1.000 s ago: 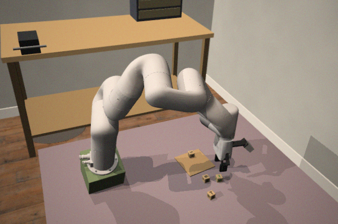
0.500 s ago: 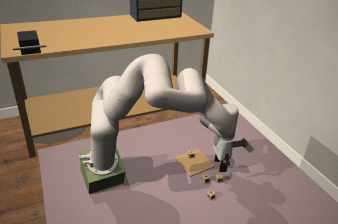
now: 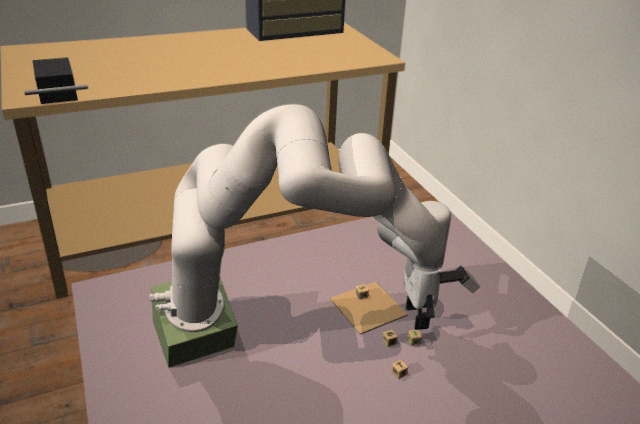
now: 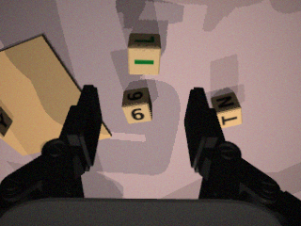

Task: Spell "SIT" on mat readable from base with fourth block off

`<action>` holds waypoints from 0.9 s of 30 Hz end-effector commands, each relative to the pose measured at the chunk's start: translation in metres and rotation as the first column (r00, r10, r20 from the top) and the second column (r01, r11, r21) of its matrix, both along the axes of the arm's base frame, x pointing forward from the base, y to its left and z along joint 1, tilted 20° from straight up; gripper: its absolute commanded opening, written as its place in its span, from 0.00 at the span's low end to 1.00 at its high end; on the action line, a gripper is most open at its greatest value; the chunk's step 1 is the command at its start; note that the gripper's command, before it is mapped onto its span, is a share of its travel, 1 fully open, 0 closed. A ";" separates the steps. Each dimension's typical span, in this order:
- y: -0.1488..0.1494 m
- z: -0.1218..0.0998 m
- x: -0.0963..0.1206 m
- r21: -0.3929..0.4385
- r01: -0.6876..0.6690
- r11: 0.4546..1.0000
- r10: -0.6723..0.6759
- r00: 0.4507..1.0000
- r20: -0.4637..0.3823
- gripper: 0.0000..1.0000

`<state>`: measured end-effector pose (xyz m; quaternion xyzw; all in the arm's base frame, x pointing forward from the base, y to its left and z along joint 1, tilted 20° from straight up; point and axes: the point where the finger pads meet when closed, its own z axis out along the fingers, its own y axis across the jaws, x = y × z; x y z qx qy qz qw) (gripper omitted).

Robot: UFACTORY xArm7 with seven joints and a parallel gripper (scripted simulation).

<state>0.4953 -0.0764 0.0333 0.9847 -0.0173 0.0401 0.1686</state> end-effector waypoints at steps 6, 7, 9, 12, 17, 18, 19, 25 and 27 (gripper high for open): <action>-0.004 -0.012 0.003 0.000 -0.002 1.000 0.002 1.000 0.004 0.63; -0.005 -0.014 0.003 0.000 -0.002 1.000 0.002 1.000 0.004 0.63; -0.006 -0.017 0.003 0.000 -0.002 1.000 0.002 1.000 0.004 0.63; -0.007 -0.020 0.003 0.000 -0.002 1.000 0.002 1.000 0.004 0.63; -0.009 -0.025 0.004 0.000 -0.002 1.000 0.002 1.000 0.004 0.63; -0.009 -0.026 0.004 0.000 -0.002 1.000 0.002 1.000 0.004 0.63; -0.009 -0.027 0.004 0.000 -0.002 1.000 0.002 1.000 0.004 0.63; -0.011 -0.032 0.005 0.000 -0.002 1.000 0.002 1.000 0.004 0.63; -0.011 -0.033 0.005 0.000 -0.002 1.000 0.002 1.000 0.004 0.63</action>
